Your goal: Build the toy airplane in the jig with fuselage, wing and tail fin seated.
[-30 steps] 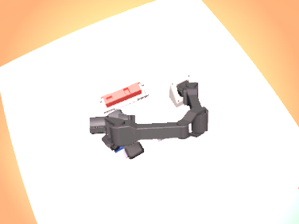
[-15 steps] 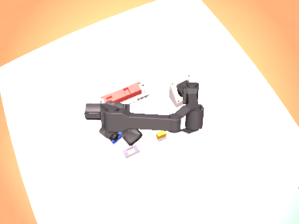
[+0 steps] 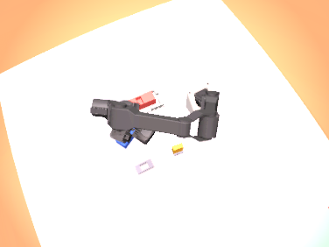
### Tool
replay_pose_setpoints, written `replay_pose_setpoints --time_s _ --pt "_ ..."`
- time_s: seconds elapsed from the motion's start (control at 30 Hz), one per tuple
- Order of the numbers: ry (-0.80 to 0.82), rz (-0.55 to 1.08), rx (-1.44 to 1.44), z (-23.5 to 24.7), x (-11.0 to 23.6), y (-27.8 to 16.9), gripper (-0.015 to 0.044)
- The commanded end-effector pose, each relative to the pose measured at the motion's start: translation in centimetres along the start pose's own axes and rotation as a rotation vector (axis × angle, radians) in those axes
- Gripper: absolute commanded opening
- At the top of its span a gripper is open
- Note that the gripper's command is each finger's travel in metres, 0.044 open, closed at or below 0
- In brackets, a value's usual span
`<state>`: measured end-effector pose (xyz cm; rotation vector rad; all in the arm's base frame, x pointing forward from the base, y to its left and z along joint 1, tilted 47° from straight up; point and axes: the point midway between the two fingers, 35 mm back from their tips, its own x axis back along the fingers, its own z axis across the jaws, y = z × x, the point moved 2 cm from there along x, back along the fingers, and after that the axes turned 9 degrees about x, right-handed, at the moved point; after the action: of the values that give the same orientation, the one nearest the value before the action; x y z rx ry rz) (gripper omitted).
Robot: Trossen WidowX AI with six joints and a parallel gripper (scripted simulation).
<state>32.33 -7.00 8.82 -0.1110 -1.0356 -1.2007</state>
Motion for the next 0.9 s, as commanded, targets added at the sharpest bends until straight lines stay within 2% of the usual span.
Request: replay_pose_setpoints --time_s 0.0,0.87 --pt "-0.003 0.002 0.055 -0.8 -0.1 -1.1 0.0000" --pt "0.000 0.004 0.498 -4.6 -1.7 -8.5 0.0000"
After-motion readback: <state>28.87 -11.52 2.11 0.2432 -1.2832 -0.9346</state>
